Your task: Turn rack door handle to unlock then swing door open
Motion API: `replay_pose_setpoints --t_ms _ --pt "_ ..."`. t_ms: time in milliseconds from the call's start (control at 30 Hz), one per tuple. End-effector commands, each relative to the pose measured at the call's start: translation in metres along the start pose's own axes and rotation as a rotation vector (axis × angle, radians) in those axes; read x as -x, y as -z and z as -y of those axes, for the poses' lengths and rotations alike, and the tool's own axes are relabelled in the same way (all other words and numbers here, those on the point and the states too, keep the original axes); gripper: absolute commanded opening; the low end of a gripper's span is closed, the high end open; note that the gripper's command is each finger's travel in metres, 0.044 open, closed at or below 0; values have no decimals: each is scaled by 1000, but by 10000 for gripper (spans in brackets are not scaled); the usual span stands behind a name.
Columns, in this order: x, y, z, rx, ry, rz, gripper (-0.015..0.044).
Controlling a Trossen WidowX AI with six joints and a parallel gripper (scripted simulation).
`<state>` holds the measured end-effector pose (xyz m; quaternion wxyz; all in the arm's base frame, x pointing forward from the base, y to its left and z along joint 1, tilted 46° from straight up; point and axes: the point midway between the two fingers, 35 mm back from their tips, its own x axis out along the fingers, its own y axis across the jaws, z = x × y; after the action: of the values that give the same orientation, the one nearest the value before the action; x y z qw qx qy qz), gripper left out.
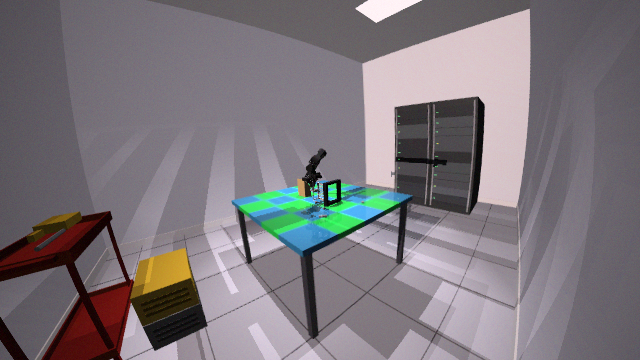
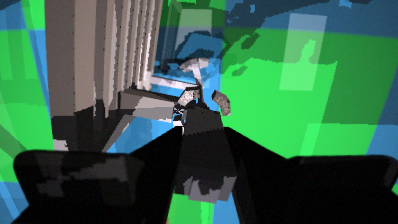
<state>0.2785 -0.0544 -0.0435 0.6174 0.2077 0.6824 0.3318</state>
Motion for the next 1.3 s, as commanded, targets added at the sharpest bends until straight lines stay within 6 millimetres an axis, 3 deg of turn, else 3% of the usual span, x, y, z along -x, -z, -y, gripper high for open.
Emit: replay_pose_setpoints --t_ms 0,367,800,1133,1267 --pt "0 -3 9 69 2 -3 13" --pt "0 -14 33 274 3 -2 13" --pt "0 -15 34 286 3 -2 13" --pt "0 -15 34 286 3 -2 275" --pt "2 -15 34 285 3 -2 285"
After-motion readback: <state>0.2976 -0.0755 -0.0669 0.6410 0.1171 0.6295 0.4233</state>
